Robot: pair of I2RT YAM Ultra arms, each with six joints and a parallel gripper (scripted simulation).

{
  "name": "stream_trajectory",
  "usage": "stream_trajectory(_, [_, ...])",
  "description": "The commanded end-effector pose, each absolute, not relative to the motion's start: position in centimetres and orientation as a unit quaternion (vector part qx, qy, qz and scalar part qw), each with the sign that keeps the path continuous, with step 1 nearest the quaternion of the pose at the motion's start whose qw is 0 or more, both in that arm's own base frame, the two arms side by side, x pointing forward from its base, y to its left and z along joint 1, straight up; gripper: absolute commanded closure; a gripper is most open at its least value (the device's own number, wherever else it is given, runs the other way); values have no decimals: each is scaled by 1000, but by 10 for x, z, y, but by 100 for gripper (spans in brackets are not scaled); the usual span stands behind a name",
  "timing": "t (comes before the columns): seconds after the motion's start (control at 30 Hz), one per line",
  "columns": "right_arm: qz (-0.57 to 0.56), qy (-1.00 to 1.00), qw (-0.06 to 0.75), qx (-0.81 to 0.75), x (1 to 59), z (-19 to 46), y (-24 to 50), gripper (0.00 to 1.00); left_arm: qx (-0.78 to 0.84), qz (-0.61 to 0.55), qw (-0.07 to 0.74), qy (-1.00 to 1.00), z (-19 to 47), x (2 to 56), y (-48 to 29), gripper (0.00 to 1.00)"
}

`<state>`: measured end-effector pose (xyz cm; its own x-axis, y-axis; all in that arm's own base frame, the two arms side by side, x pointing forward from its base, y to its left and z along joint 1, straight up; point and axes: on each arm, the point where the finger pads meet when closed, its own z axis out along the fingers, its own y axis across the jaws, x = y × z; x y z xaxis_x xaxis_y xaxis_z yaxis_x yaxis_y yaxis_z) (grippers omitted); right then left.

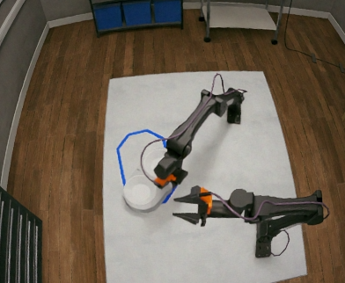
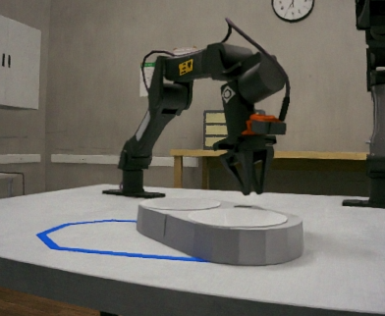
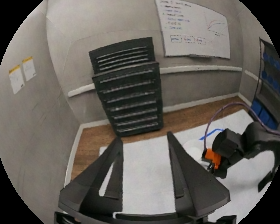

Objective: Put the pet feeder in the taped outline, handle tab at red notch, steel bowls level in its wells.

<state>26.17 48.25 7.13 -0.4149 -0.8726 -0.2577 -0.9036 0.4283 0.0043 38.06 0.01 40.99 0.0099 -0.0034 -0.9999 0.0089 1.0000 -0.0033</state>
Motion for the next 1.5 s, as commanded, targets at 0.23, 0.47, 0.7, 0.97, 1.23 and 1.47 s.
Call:
stream_trajectory(0.23, [96,830,163,-524,275,117,493,70,1,2,710,704,414,381,1,53])
stream_trajectory(0.47, [103,827,176,-523,276,125,497,70,1,2,718,696,419,380,1,53])
stream_trajectory(0.7, [86,835,146,-524,274,92,485,70,1,2,718,696,419,380,1,53])
stream_trajectory(0.97, [85,835,145,-524,274,76,485,70,1,2,718,696,419,380,1,53])
stream_trajectory(1.23, [87,835,145,-524,274,65,486,70,1,2,718,696,419,380,1,53])
stream_trajectory(1.47, [95,832,153,-524,273,70,490,70,1,2,718,696,419,380,1,53])
